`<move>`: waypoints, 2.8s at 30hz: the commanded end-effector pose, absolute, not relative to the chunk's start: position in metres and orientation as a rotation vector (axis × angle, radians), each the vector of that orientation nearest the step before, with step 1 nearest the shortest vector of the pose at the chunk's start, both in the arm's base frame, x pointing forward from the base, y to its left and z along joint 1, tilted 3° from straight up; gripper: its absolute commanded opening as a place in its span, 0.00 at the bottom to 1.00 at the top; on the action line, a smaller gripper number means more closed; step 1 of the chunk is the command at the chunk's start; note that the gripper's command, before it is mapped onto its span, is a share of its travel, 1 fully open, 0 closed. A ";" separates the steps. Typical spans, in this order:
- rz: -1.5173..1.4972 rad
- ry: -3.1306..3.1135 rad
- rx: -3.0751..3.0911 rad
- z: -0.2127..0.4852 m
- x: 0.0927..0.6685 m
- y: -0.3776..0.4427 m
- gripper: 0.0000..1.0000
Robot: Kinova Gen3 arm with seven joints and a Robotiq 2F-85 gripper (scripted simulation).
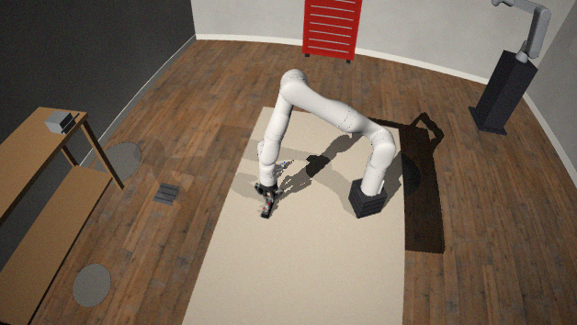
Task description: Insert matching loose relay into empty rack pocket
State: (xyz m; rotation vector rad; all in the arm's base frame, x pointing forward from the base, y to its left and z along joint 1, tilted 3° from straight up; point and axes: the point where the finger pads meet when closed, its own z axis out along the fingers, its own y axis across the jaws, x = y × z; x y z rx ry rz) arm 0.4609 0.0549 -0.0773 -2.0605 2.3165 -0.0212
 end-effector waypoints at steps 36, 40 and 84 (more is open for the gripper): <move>-0.023 2.316 -2.060 -0.086 0.462 0.055 0.00; -0.023 2.316 -2.060 -0.087 0.462 0.055 0.00; -0.023 2.316 -2.060 -0.090 0.462 0.055 0.00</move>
